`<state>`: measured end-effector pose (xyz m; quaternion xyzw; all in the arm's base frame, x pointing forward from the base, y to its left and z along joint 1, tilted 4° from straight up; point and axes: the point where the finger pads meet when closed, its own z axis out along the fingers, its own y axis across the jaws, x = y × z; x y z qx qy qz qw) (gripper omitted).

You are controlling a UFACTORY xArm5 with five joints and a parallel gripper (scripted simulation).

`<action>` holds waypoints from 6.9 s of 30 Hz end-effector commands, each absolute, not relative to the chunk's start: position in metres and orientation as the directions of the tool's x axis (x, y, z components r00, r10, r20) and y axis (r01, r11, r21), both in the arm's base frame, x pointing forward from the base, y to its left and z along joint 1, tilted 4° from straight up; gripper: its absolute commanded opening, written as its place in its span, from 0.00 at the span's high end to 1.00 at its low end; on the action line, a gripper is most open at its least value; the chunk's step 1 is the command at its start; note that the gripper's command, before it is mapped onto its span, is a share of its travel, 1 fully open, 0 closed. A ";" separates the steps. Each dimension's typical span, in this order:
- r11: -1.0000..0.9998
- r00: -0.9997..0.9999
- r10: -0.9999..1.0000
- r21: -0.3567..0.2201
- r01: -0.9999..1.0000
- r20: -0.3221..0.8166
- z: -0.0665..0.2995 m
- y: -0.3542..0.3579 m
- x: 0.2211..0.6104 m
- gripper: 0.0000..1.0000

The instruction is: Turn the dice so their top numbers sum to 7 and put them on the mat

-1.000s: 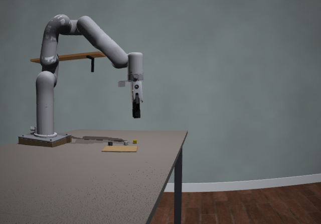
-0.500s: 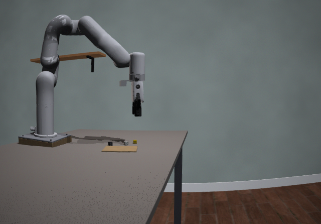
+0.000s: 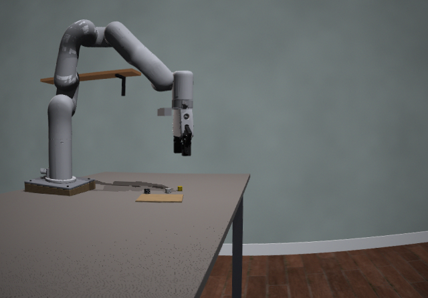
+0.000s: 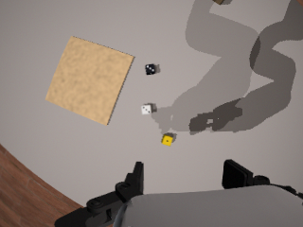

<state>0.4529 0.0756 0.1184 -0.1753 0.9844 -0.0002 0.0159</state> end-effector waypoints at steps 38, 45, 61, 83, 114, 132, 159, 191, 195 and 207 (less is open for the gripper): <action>0.016 -0.016 -1.000 -0.036 -0.999 -0.006 0.099 0.074 0.450 0.00; -0.186 0.187 -0.982 -0.036 -0.982 0.001 0.095 0.073 0.449 0.00; -0.607 0.607 -0.795 -0.032 -0.794 0.017 0.087 0.073 0.447 0.00; -0.948 0.948 -0.318 -0.017 -0.318 0.032 0.077 0.071 0.445 0.00; -0.994 0.993 -0.112 -0.010 -0.112 0.035 0.073 0.071 0.443 0.69; -0.994 0.993 -0.112 -0.010 -0.112 0.035 0.073 0.071 0.443 0.69; -0.994 0.993 -0.112 -0.010 -0.112 0.035 0.060 0.070 0.444 0.69; -0.994 0.993 -0.112 -0.010 -0.112 0.036 0.023 0.067 0.446 0.69; -0.994 0.993 -0.112 -0.010 -0.112 0.036 0.022 0.067 0.446 0.69; -0.994 0.993 -0.112 -0.010 -0.112 0.036 0.021 0.067 0.446 0.69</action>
